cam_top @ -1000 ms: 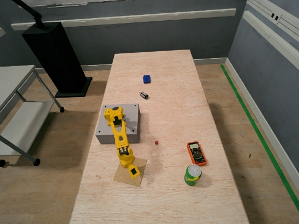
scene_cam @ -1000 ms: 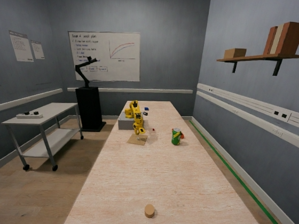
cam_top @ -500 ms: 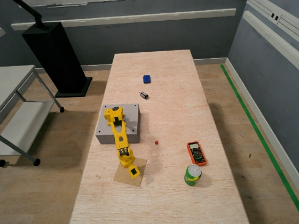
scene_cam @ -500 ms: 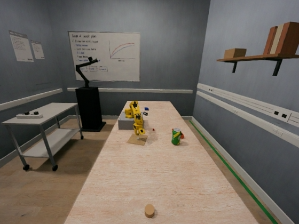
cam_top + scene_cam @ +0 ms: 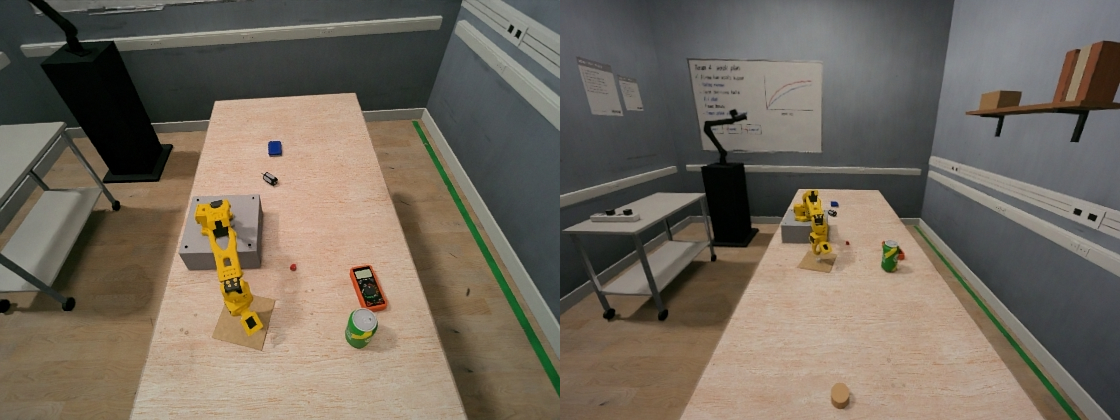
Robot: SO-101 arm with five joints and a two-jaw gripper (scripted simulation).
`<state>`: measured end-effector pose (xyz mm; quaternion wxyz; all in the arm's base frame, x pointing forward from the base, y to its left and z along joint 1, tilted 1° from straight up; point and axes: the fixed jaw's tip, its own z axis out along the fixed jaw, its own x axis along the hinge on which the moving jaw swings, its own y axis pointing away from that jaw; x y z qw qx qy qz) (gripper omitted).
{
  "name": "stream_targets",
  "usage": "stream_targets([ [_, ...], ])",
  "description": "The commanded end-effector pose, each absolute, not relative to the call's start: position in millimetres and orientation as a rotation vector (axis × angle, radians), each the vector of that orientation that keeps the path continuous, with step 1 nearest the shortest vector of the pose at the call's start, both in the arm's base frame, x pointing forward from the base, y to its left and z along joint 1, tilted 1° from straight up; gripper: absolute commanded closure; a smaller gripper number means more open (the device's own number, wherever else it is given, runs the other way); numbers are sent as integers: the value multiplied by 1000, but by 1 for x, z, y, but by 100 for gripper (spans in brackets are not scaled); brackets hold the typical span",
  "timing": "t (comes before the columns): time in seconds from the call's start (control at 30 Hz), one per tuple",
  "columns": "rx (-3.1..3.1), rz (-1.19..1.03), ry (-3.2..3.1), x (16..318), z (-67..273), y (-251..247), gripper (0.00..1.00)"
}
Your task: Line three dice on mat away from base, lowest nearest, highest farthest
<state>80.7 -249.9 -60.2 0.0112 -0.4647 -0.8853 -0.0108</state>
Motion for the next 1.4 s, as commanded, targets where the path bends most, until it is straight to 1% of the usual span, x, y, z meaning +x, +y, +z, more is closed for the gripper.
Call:
stream_targets([
  [0.0,-1477,-32,-2750,79,-63,-251,100],
  [1.37,-1477,-32,-2750,79,-79,-251,100],
])
